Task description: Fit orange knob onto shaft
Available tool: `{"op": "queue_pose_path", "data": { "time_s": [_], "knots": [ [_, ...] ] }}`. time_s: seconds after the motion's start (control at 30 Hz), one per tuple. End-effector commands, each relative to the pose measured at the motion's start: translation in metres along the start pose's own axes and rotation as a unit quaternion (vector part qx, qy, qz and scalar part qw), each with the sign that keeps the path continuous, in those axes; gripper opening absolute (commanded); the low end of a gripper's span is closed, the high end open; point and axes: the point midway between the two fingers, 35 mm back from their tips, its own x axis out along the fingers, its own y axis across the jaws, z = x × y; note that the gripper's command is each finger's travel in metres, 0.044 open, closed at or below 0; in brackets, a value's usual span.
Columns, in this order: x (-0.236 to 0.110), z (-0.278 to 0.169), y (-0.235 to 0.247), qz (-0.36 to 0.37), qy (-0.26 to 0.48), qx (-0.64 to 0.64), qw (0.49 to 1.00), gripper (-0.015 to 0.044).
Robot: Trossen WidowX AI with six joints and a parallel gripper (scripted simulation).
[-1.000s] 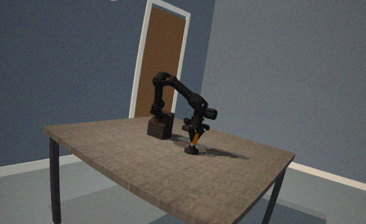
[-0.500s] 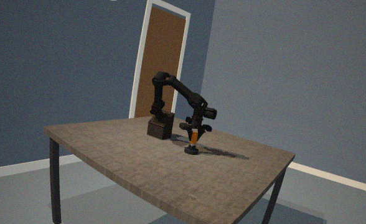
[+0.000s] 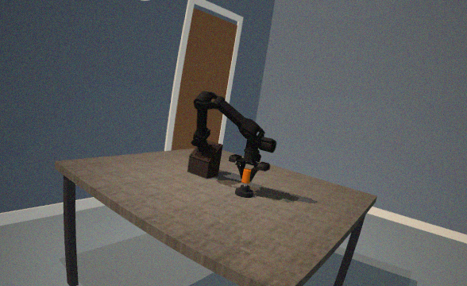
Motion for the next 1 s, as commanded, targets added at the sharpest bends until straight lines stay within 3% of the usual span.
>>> {"op": "queue_pose_path", "data": {
  "time_s": [0.0,0.13,0.97],
  "knots": [
    [-0.0013,0.0004,-0.0017,-0.004,0.001,0.254,0.967,0.0],
    [-0.0016,0.0004,-0.0035,-0.004,0.001,0.304,0.953,0.0],
    [-0.0003,-0.0025,-0.0061,-0.004,0.001,0.304,0.953,0.0]
  ]
}}
